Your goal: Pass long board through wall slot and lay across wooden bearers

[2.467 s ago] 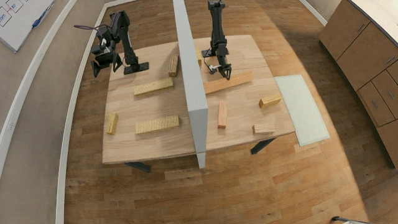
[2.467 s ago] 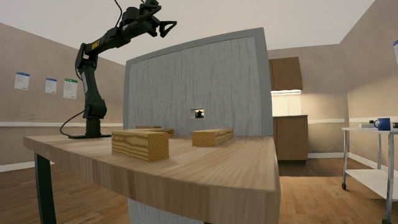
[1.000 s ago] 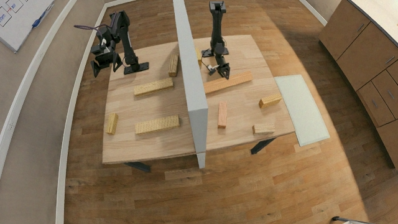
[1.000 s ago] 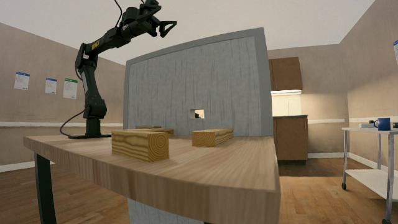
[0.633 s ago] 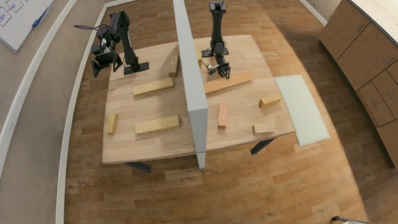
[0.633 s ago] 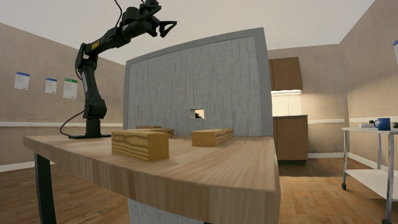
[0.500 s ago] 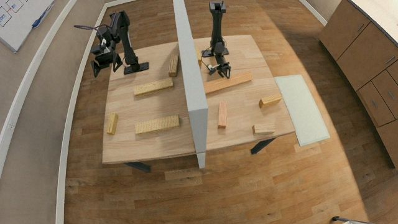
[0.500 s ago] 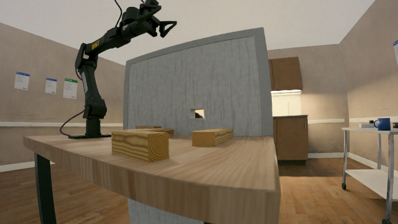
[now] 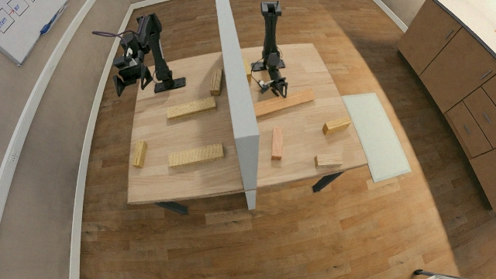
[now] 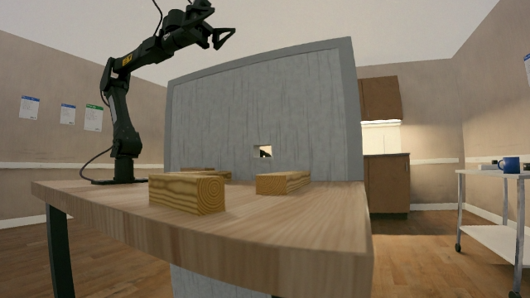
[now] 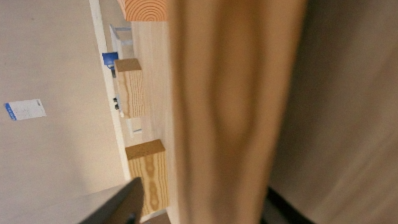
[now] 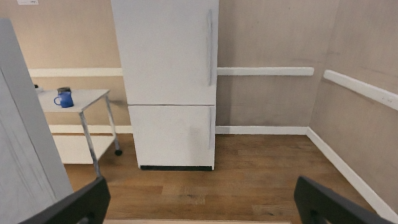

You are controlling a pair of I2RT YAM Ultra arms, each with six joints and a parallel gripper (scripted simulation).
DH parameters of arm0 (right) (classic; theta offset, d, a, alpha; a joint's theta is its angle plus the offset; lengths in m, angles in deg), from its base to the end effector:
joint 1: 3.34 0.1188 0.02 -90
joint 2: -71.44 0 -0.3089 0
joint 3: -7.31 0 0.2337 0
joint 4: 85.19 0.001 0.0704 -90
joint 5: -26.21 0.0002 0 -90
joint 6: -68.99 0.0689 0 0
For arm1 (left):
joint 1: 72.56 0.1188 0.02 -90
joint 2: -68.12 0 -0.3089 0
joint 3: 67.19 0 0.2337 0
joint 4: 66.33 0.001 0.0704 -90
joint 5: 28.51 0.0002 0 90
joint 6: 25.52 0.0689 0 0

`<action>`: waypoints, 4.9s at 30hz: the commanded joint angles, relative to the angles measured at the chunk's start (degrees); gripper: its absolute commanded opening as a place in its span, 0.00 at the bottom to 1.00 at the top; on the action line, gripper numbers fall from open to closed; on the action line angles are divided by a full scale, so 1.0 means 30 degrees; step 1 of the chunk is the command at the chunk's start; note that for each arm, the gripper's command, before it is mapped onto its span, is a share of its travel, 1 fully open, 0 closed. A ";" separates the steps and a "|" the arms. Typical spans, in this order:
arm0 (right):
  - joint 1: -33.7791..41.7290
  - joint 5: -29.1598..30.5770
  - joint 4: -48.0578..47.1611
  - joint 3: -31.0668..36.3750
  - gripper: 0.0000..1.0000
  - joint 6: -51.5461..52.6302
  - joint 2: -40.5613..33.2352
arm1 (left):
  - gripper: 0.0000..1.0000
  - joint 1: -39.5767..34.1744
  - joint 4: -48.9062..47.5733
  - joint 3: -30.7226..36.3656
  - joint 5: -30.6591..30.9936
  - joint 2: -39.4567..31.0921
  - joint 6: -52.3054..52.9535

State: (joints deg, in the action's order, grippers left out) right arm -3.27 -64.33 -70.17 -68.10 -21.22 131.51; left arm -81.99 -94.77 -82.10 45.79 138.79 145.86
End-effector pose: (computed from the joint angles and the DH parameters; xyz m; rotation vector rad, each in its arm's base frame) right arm 0.2305 0.0019 0.4489 -0.0112 1.5652 0.0055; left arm 0.1715 -0.0086 0.1542 1.4325 1.6710 1.0293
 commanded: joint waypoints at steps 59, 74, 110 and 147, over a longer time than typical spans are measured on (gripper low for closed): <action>-0.0048 0.0188 0.0136 -0.0823 1.00 0.0098 -0.0395 | 0.85 0.0089 -0.0717 0.0008 -0.0181 -0.0605 -0.0198; -0.0048 0.0188 0.0136 -0.0823 1.00 0.0098 -0.0395 | 0.91 0.0088 -0.0717 0.0008 -0.0181 -0.0606 -0.0198; -0.0048 0.0188 0.0136 -0.0823 1.00 0.0098 -0.0395 | 0.91 -0.0656 0.5122 -0.0046 -0.0856 -0.3532 -0.0675; -0.0048 0.0188 0.0136 -0.0823 1.00 0.0098 -0.0395 | 0.78 -0.0317 0.2209 -0.0003 -0.0336 -0.3244 -0.0434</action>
State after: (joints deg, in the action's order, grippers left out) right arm -3.27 -64.33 -70.17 -68.10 -21.22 131.51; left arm -83.56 -86.05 -82.05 44.59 129.88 145.05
